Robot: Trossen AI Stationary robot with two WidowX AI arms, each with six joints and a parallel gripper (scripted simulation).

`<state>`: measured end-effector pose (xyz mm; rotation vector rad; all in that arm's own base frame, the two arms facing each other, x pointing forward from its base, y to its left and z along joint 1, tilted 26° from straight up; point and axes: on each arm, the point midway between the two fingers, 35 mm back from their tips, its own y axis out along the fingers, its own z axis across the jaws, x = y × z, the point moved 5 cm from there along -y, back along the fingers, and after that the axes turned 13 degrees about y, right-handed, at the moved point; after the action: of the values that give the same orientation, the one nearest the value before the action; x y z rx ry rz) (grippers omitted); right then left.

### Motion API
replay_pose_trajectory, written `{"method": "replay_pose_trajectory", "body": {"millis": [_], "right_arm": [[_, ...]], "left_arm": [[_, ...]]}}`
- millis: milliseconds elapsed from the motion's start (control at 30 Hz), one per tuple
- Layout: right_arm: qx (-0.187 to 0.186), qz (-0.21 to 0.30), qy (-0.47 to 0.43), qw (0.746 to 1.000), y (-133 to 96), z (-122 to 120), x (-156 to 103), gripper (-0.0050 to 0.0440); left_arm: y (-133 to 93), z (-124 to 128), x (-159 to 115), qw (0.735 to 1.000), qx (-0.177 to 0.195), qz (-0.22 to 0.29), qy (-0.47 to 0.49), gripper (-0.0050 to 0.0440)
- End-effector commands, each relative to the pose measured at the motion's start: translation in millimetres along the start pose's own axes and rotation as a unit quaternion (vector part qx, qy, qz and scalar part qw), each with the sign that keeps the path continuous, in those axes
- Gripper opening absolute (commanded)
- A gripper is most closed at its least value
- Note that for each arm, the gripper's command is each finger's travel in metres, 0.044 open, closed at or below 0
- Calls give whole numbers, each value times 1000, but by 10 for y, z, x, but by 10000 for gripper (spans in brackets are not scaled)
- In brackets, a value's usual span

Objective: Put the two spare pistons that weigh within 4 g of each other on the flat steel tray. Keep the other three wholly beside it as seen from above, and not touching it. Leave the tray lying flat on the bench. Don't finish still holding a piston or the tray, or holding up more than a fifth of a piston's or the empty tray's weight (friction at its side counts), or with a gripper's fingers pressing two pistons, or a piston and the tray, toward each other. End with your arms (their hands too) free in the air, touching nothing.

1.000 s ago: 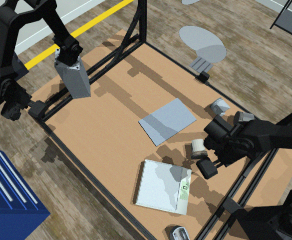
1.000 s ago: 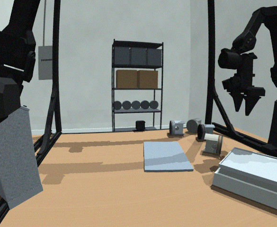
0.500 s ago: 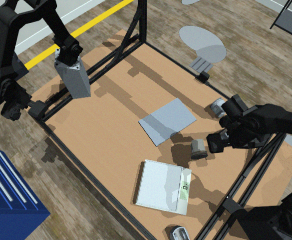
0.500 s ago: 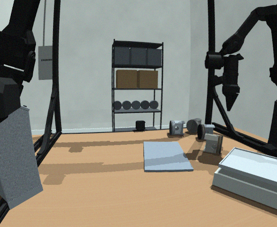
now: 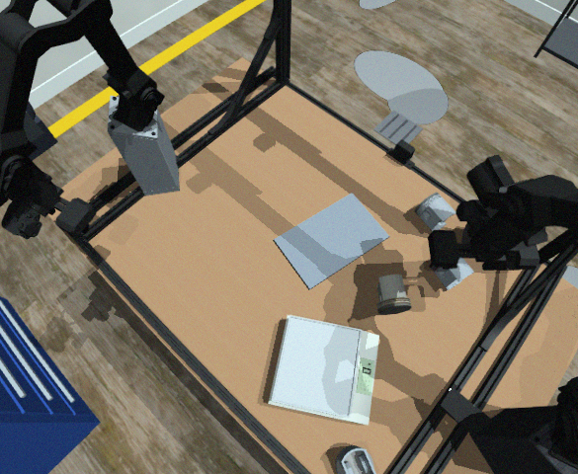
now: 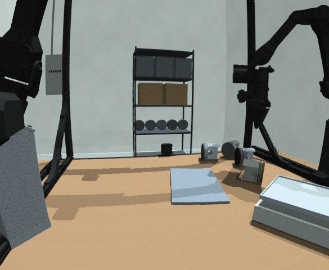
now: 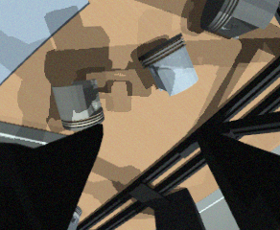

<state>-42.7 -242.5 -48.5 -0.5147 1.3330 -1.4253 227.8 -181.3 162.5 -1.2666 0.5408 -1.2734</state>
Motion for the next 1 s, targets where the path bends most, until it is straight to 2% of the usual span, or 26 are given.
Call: {"method": "replay_pose_trajectory", "body": {"millis": [0, 967], "right_arm": [[1, 1, 0, 1000, 1, 1, -2, 440], [1, 1, 0, 1000, 1, 1, -2, 440]], "left_arm": [[14, -60, 137, 1000, -1, 3, 0, 378], [13, -596, 1321, 1000, -1, 3, 0, 378]]}}
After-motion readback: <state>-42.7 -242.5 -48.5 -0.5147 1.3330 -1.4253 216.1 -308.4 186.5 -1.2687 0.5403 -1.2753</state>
